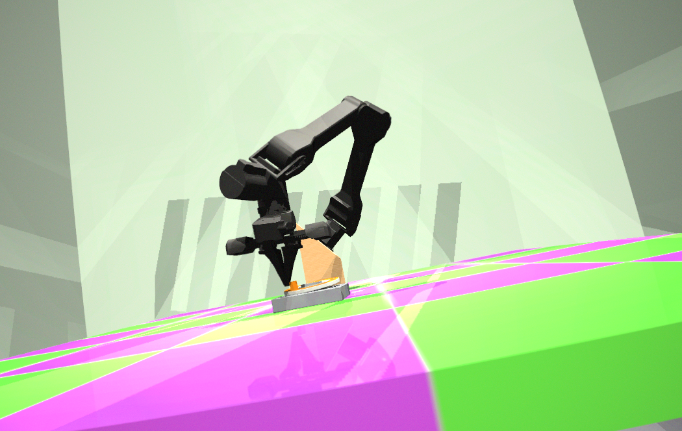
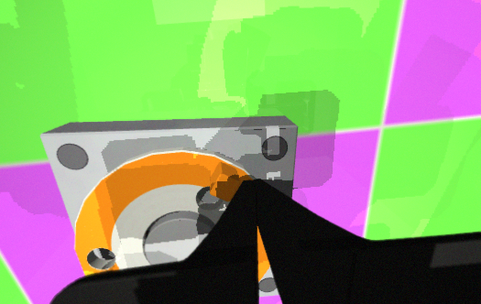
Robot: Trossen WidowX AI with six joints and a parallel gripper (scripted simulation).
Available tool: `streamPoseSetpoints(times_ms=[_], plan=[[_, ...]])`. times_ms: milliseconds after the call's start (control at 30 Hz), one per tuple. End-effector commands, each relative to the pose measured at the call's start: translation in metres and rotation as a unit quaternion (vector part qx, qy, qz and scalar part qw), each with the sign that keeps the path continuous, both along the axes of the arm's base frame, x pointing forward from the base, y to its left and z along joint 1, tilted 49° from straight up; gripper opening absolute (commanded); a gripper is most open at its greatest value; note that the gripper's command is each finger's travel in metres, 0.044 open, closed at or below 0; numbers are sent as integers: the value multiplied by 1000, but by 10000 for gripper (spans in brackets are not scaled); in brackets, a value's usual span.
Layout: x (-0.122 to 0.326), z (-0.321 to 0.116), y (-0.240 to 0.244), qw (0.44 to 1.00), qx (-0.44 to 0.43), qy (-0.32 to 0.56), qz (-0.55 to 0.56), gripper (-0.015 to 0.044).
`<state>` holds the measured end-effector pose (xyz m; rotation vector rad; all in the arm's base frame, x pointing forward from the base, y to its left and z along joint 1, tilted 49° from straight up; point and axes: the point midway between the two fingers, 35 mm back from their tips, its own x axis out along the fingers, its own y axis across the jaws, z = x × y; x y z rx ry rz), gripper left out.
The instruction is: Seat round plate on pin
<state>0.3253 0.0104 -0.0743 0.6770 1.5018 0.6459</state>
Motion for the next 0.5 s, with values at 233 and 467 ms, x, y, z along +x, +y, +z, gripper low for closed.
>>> streamPoseSetpoints(times_ms=[233,467], plan=[[8,5,7,1000,4,-8,3,0],[10,7,9,1000,4,-8,3,0]])
